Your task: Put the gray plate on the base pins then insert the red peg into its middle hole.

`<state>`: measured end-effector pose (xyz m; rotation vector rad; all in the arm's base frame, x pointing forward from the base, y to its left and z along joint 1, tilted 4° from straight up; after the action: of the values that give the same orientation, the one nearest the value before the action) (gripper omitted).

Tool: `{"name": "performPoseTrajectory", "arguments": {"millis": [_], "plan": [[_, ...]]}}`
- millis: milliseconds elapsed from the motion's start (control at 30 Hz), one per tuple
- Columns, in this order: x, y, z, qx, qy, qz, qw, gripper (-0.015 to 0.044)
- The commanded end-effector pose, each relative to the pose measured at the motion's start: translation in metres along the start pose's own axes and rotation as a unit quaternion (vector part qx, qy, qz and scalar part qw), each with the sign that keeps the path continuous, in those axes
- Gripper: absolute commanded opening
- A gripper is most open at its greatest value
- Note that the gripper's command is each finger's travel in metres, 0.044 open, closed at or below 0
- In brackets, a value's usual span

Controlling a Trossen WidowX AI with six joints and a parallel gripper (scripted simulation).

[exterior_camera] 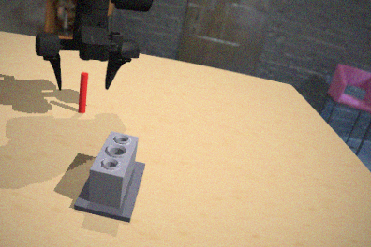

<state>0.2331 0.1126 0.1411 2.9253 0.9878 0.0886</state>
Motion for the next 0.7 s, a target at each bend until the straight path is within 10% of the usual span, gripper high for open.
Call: {"name": "performPoseTrajectory", "arguments": {"millis": [0,667], "plan": [[-0.0010,0.0000,0.0072,-0.002,-0.001,-0.002,1.000,0.0440],[-0.0010,0.0000,0.0075,-0.002,-0.001,-0.002,1.000,0.0000]]}}
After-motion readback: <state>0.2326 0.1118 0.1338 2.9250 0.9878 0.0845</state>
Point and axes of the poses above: the point midway between the two fingers, 35 mm back from their tips, its own z axis out along the fingers, its own x axis across the jaws, y = z × x, the point moved 10 cm from there along -z, back along the fingers, and after that the axes turned 13 degrees about -z, right-handed, at the moved point
